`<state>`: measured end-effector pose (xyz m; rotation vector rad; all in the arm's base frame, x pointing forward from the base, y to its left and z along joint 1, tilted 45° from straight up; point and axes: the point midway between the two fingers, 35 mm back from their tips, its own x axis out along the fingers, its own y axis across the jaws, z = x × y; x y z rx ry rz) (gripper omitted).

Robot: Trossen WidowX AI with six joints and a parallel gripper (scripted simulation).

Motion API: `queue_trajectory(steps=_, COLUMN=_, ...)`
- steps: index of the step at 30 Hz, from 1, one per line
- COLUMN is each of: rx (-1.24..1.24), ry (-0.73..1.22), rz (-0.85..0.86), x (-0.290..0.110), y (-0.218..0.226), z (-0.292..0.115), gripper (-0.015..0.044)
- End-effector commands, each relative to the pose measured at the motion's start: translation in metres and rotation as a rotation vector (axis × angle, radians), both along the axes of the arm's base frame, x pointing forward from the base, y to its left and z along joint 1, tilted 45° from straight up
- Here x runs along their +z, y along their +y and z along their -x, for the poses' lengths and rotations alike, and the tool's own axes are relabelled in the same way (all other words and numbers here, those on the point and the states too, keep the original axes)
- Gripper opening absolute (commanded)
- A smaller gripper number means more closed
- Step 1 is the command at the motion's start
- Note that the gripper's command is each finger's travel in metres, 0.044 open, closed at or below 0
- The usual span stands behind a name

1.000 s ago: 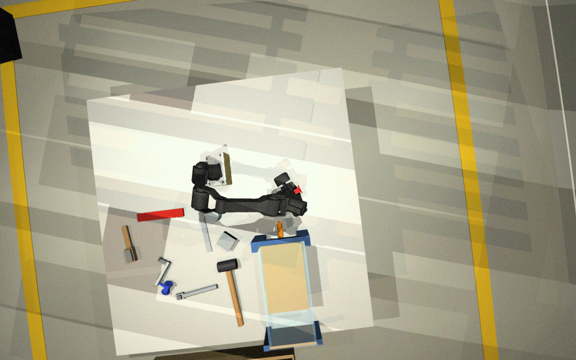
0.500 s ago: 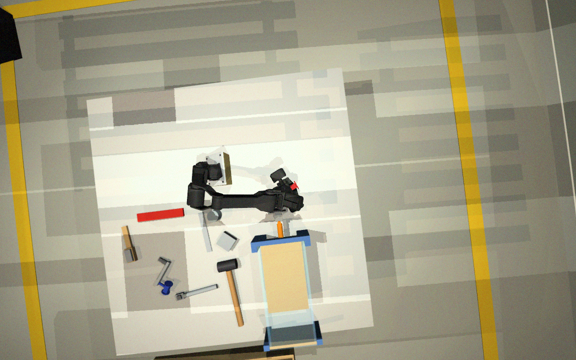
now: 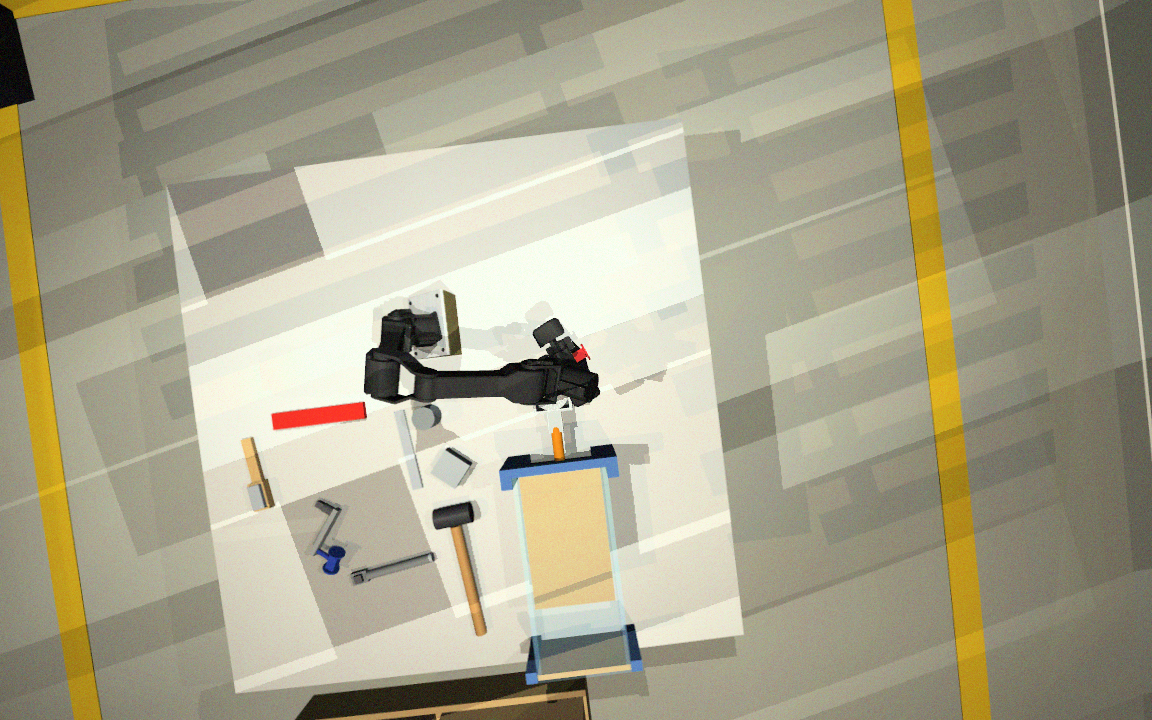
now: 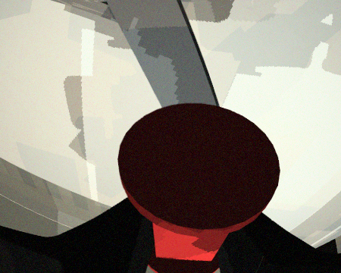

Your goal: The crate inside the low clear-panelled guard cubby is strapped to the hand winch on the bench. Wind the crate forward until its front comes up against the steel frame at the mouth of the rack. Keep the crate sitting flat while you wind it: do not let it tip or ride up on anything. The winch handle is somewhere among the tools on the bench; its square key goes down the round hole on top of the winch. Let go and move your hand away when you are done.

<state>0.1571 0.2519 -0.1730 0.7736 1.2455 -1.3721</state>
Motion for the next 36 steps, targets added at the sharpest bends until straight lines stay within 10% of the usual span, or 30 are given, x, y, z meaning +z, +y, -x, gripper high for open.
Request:
queue_trajectory(steps=1, rx=0.0, ry=0.001, rz=0.001, x=0.0, y=0.0, z=0.0, gripper=0.0105)
queue_trajectory(steps=14, rx=0.0, ry=0.001, rz=0.001, x=0.0, y=0.0, z=0.0, gripper=0.044)
queue_trajectory(steps=36, rx=0.001, ry=-0.001, rz=0.0, x=0.055, y=0.046, z=-0.007, gripper=0.044)
